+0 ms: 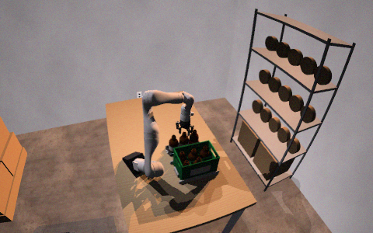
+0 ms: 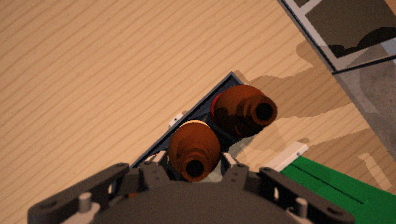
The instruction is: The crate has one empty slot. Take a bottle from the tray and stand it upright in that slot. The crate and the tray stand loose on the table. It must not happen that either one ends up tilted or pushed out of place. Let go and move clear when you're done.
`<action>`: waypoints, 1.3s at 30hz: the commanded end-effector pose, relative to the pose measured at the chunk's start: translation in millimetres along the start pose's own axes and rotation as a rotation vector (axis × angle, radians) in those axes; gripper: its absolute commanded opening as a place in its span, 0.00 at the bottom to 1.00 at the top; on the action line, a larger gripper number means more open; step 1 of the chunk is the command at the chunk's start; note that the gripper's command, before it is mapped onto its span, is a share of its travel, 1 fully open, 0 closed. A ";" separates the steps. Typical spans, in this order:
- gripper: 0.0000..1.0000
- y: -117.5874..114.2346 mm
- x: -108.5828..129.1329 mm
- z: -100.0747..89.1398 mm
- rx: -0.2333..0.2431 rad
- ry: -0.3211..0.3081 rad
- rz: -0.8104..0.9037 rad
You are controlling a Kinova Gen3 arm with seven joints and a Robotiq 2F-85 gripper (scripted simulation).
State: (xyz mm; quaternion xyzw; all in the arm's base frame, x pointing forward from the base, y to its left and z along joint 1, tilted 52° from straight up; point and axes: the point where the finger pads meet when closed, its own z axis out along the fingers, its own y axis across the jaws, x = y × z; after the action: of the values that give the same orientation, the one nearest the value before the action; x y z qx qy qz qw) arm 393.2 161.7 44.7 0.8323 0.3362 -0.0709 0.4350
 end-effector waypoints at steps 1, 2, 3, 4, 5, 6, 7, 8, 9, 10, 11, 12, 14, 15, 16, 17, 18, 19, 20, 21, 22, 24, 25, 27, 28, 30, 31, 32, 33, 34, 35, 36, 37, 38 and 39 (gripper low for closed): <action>0.64 -0.9 -0.5 2.3 0.001 -0.002 -0.005; 0.64 -0.9 -0.5 2.3 0.001 -0.002 -0.005; 0.64 -0.9 -0.5 2.3 0.001 -0.002 -0.005; 0.64 -0.9 -0.5 2.3 0.001 -0.002 -0.005; 0.64 -0.9 -0.5 2.3 0.001 -0.002 -0.005; 0.64 -0.9 -0.5 2.3 0.001 -0.002 -0.005; 0.64 -0.9 -0.5 2.3 0.001 -0.002 -0.005; 0.64 -0.9 -0.5 2.3 0.001 -0.002 -0.005; 0.64 -0.9 -0.5 2.3 0.001 -0.002 -0.005; 0.64 -0.9 -0.5 2.3 0.001 -0.002 -0.005; 0.64 -0.9 -0.5 2.3 0.001 -0.002 -0.005; 0.64 -0.9 -0.5 2.3 0.001 -0.002 -0.005; 0.64 -0.9 -0.5 2.3 0.001 -0.002 -0.005; 0.00 -0.9 -0.5 2.3 0.001 -0.002 -0.005; 0.00 -0.9 -0.5 2.3 0.001 -0.002 -0.005; 0.00 -0.9 -0.5 2.3 0.001 -0.002 -0.005; 0.00 -0.9 -0.5 2.3 0.001 -0.002 -0.005; 0.00 -0.9 -0.5 2.3 0.001 -0.002 -0.005; 0.00 -0.9 -0.5 2.3 0.001 -0.002 -0.005; 0.00 -0.9 -0.5 2.3 0.001 -0.002 -0.005; 0.00 -0.9 -0.5 2.3 0.001 -0.002 -0.005; 0.00 -0.9 -0.5 2.3 0.001 -0.002 -0.005; 0.00 -0.9 -0.5 2.3 0.001 -0.002 -0.005; 0.00 -0.9 -0.5 2.3 0.001 -0.002 -0.005; 0.00 -0.9 -0.5 2.3 0.001 -0.002 -0.005; 0.00 -0.9 -0.5 2.3 0.001 -0.002 -0.005; 0.00 -0.9 -0.5 2.3 0.001 -0.002 -0.005; 0.00 -0.9 -0.5 2.3 0.001 -0.002 -0.005; 0.00 -0.9 -0.5 2.3 0.001 -0.002 -0.005; 0.00 -0.9 -0.5 2.3 0.001 -0.002 -0.005; 0.00 -0.9 -0.5 2.3 0.001 -0.002 -0.005; 0.00 -0.9 -0.5 2.3 0.001 -0.002 -0.005; 0.00 -0.9 -0.5 2.3 0.001 -0.002 -0.005; 0.00 -0.9 -0.5 2.3 0.001 -0.002 -0.005; 0.00 -0.9 -0.5 2.3 0.001 -0.002 -0.005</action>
State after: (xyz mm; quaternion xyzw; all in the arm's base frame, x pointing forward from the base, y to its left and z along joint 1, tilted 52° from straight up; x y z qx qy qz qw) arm 393.2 162.3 45.0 0.8322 0.3367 -0.0702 0.4349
